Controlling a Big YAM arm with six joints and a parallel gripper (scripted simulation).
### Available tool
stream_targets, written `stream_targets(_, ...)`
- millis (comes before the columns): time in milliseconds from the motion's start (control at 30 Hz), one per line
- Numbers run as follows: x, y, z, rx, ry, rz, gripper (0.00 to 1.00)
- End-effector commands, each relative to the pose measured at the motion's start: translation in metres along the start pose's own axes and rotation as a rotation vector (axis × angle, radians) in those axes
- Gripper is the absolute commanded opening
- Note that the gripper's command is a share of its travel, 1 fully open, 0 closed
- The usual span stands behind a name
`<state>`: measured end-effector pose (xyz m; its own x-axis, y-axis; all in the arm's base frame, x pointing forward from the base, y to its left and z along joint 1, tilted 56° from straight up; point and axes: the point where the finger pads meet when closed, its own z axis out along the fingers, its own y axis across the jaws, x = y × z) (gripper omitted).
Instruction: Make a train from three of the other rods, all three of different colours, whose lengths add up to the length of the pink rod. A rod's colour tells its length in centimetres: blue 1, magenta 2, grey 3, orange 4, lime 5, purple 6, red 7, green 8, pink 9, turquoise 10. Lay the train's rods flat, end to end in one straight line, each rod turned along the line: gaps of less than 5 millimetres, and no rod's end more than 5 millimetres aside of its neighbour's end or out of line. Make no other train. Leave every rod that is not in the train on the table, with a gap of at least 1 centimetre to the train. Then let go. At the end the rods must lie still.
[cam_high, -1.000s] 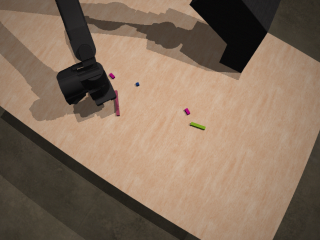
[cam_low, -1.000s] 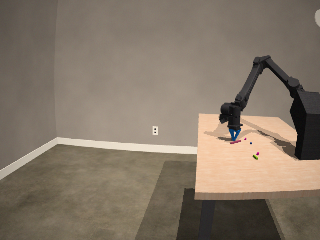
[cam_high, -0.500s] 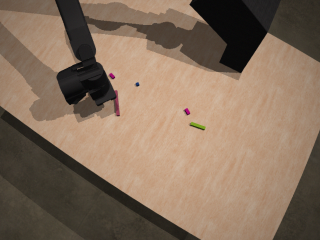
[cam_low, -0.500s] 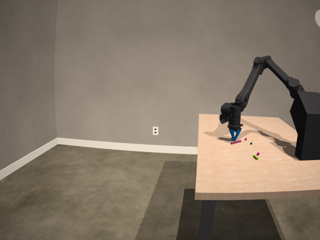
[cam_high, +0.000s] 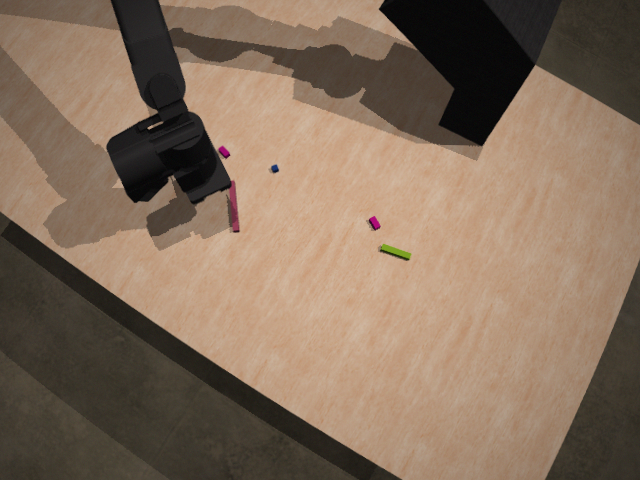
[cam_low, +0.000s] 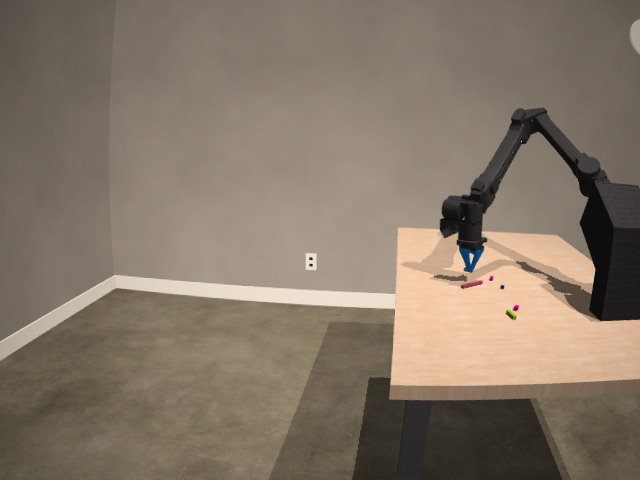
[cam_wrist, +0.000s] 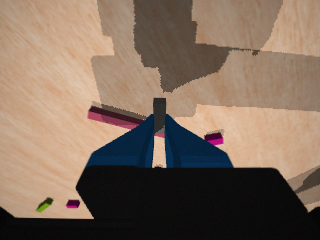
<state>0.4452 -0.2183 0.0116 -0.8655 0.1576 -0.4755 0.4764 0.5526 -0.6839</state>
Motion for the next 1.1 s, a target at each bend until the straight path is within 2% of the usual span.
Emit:
stream_targets(0, -0.014, 0.003, -0.037, -0.017, -0.033, 0.035, 0.04)
stream_targets(33, -0.016, 0.003, -0.045, -0.017, -0.035, 0.038, 0.04)
stream_targets(100, -0.016, 0.003, -0.045, -0.017, -0.035, 0.038, 0.04)
stream_targets(267, -0.015, 0.003, -0.074, -0.018, -0.035, 0.038, 0.04)
stream_targets(333, -0.014, 0.007, -0.077, -0.017, -0.029, 0.030, 0.04)
stream_targets(400, -0.010, -0.005, -0.066, 0.001, -0.001, 0.048, 0.04)
stream_targets(567, -0.013, 0.001, -0.073, -0.011, -0.021, 0.050, 0.04)
stream_targets(767, -0.013, 0.001, -0.073, -0.011, -0.021, 0.043, 0.04)
stream_targets(900, -0.001, 0.009, -0.076, -0.016, -0.027, -0.045, 0.04)
stream_targets(1000, 0.012, 0.016, -0.074, -0.015, -0.024, -0.187, 0.04)
stream_targets(1067, 0.016, 0.004, -0.063, -0.001, 0.009, -0.177, 0.04)
